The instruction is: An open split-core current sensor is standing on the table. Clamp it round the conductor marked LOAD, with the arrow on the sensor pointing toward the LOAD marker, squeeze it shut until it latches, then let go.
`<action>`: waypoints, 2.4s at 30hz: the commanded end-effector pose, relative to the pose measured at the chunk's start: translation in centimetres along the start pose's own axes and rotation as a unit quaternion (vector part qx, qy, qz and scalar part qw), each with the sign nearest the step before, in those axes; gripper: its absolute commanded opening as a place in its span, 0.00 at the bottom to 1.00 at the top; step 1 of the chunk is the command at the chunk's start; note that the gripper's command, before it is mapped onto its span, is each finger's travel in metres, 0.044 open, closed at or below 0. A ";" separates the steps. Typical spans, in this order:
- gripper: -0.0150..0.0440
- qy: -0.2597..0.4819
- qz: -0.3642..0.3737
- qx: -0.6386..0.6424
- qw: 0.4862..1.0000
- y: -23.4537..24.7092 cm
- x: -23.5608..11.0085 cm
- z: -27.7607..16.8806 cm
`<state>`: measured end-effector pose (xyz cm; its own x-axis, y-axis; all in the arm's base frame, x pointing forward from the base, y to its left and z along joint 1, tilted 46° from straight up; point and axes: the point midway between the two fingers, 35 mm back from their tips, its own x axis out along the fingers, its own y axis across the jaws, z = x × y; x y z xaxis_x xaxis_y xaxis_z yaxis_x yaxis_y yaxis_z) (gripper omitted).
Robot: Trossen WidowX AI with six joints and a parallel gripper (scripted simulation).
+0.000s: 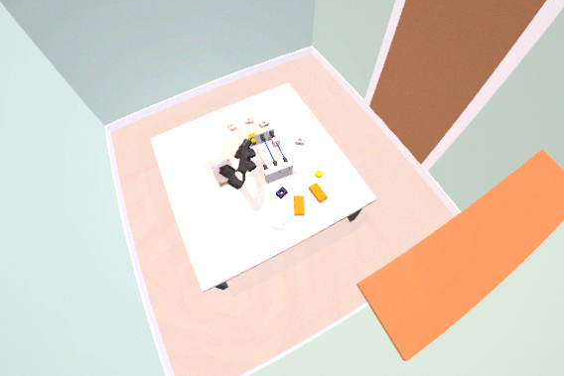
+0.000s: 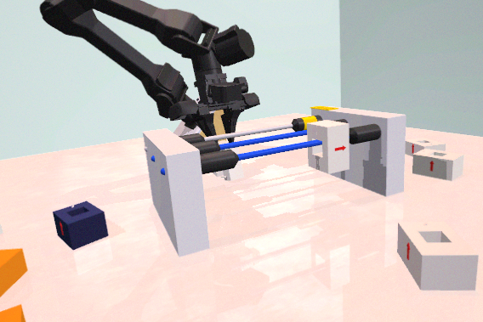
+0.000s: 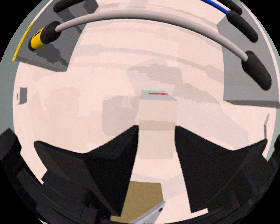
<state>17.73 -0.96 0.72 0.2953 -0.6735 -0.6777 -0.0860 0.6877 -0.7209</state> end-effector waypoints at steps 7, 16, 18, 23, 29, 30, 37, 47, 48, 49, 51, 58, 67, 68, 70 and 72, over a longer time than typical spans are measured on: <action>0.70 0.000 0.000 0.000 1.000 0.0 0.0 0.0; 0.75 0.001 0.006 -0.002 1.000 0.3 -2.8 0.1; 0.75 0.002 0.004 -0.002 1.000 0.2 -4.9 -0.1; 0.75 0.002 0.003 -0.001 1.000 0.1 -5.7 -0.2; 0.80 0.030 -0.004 0.167 0.985 0.1 -5.7 0.3; 0.80 0.037 -0.007 0.216 0.976 0.1 -5.7 0.5; 0.80 0.081 -0.050 0.533 0.841 0.0 -5.5 1.6; 0.80 0.094 -0.091 0.701 0.701 0.0 -5.1 2.4; 0.80 0.094 -0.091 0.701 0.701 0.0 -5.0 2.3; 0.80 0.094 -0.091 0.701 0.701 0.0 -4.9 2.3; 0.80 0.095 -0.091 0.701 0.701 0.0 -4.5 2.3; 0.80 0.095 -0.090 0.701 0.701 0.1 -3.4 2.1; 0.80 0.095 -0.090 0.701 0.701 0.1 -2.0 1.7; 0.80 0.095 -0.090 0.701 0.701 0.1 -1.8 1.7; 0.80 0.094 -0.090 0.701 0.701 0.1 -1.5 1.6; 0.80 0.094 -0.090 0.701 0.701 0.1 -1.2 1.5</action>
<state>18.83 0.85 2.05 0.0400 -0.7120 -0.7010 0.9955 0.0886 -0.0331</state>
